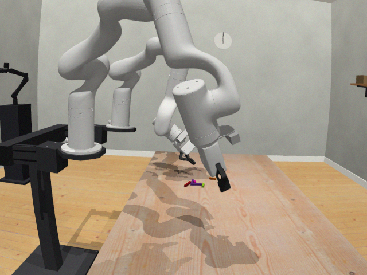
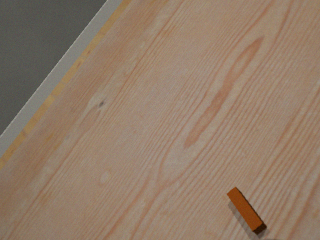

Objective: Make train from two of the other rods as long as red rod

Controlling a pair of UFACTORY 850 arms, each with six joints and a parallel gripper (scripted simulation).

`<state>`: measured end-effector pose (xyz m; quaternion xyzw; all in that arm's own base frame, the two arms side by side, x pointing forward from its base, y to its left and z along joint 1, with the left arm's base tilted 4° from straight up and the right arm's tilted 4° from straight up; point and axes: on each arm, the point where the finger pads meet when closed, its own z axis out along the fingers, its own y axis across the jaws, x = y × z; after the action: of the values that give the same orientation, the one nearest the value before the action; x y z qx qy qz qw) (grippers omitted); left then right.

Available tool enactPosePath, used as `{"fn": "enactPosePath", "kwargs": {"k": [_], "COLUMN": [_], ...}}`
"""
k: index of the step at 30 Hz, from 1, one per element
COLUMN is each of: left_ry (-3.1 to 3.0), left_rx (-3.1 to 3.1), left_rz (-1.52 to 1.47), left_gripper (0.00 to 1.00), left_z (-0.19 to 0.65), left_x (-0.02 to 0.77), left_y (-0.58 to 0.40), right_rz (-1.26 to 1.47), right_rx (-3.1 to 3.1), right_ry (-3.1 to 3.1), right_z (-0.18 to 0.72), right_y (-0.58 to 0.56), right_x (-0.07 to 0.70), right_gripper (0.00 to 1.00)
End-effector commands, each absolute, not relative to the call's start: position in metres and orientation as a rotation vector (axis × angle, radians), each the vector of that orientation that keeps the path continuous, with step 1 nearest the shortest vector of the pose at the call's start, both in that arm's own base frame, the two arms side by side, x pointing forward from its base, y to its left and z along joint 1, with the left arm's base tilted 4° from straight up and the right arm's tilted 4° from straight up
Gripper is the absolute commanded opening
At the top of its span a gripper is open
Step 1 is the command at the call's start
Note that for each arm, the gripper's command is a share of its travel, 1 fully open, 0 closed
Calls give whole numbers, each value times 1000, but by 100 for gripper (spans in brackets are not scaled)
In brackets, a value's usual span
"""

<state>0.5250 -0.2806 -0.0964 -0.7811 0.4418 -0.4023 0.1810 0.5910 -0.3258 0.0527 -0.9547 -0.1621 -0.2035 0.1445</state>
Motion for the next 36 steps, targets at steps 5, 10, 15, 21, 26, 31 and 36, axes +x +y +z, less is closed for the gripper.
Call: {"fn": "enactPosePath", "kwargs": {"k": [5,10,15,21,26,31,36], "left_ry": [1247,1247,1247,1244,1218,1147,1078], "left_rx": [-2206,-2206,-2206,-2205,-2198,-2181,-2165], "left_rz": [-1138,-1138,-1138,-1138,-1132,-1114,-1093], "left_gripper": [100,100,100,100,100,100,100], "left_z": [-96,-96,-96,-95,-90,-75,-61], "left_x": [525,525,525,526,533,552,569], "left_y": [-281,-281,-281,-280,-272,-249,-226], "right_rz": [-588,-588,-588,-592,-601,-597,-586], "right_rx": [-2752,-2752,-2752,-2753,-2760,-2771,-2782], "right_ry": [-468,-468,-468,-462,-426,-391,-364], "right_z": [54,54,54,52,44,36,29], "right_y": [-326,-326,-326,-315,-253,-199,-153], "right_x": [592,592,592,598,630,648,659], "right_gripper": [100,100,100,100,100,100,100]}}
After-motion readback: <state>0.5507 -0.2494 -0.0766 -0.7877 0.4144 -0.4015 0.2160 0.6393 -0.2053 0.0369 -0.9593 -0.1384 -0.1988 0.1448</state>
